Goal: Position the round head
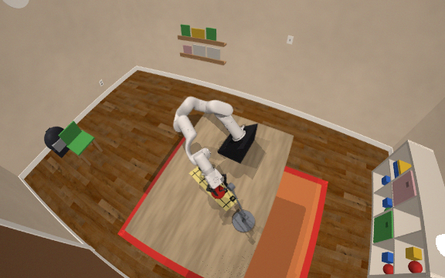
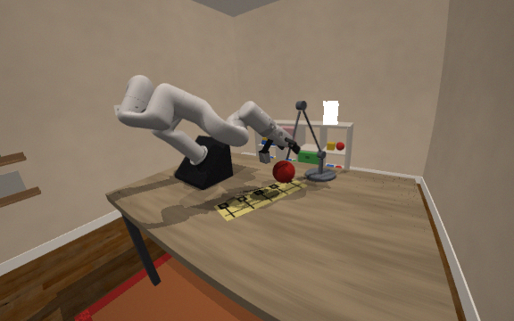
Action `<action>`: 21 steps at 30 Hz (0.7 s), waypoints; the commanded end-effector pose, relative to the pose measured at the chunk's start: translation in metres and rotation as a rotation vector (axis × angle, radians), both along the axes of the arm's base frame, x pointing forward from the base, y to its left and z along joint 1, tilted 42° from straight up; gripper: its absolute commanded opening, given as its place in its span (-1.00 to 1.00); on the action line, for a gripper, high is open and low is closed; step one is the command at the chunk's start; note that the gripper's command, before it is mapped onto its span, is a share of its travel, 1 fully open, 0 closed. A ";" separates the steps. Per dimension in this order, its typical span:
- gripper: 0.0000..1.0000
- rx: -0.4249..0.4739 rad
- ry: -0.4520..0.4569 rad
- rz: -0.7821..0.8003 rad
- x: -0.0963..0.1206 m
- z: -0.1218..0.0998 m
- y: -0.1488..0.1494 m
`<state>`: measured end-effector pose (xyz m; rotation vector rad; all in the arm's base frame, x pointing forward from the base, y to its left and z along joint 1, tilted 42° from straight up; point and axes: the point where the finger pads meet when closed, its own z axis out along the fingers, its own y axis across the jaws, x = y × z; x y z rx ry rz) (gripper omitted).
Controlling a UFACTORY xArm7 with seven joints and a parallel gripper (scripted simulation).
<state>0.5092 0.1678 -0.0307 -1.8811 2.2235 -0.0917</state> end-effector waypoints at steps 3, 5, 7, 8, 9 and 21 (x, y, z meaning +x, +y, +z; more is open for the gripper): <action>1.00 0.002 -0.003 0.003 0.001 0.002 0.002; 1.00 0.002 -0.003 0.003 0.001 0.002 0.002; 1.00 0.002 -0.003 0.003 0.001 0.002 0.002; 1.00 0.002 -0.003 0.003 0.001 0.002 0.002; 1.00 0.002 -0.003 0.003 0.001 0.002 0.002; 1.00 0.002 -0.003 0.003 -0.009 0.044 -0.002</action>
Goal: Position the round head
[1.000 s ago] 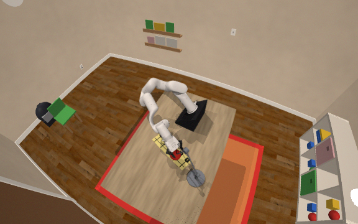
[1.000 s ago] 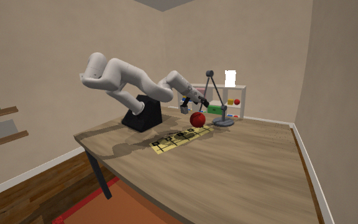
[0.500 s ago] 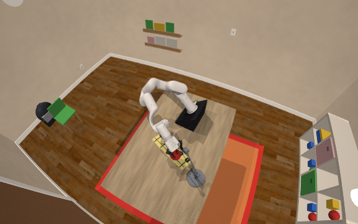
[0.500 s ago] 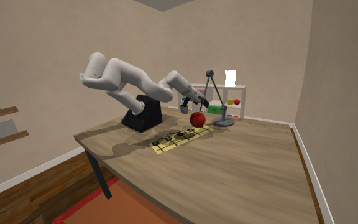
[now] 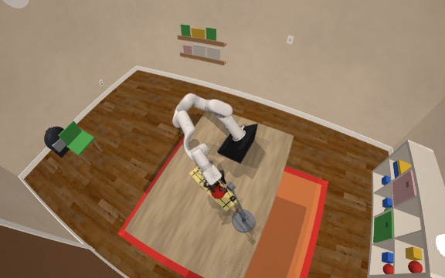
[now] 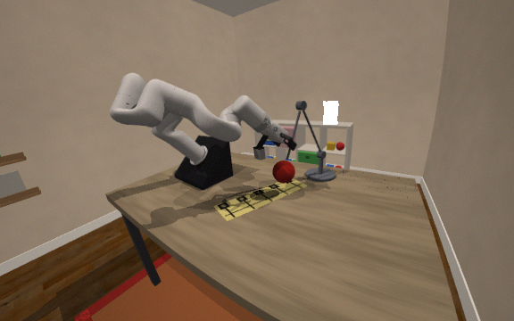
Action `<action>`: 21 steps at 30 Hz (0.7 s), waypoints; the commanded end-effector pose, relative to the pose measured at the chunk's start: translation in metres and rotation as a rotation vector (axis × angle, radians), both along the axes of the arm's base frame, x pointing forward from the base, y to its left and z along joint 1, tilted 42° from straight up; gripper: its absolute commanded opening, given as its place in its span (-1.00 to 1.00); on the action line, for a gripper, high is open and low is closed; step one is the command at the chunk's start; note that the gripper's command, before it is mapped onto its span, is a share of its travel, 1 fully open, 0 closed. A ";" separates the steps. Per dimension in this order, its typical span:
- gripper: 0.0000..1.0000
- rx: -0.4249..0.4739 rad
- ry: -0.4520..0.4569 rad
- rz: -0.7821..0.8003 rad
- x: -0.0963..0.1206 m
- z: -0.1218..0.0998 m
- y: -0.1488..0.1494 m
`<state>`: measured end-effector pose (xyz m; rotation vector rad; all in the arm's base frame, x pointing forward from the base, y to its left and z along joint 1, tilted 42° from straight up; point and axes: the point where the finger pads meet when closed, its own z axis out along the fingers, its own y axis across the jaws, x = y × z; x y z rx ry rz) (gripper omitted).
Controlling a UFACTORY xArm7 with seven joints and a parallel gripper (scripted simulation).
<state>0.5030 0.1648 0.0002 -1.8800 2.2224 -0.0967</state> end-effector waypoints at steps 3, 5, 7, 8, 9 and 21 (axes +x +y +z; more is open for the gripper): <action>1.00 0.004 0.000 0.004 -0.005 0.025 0.000; 1.00 0.004 0.000 0.004 -0.007 0.034 -0.001; 1.00 0.004 0.000 0.004 -0.007 0.034 -0.001; 1.00 0.004 0.000 0.004 -0.008 0.038 -0.002; 1.00 0.003 -0.001 0.004 -0.009 0.042 -0.002; 1.00 0.001 -0.004 0.003 -0.019 0.089 -0.007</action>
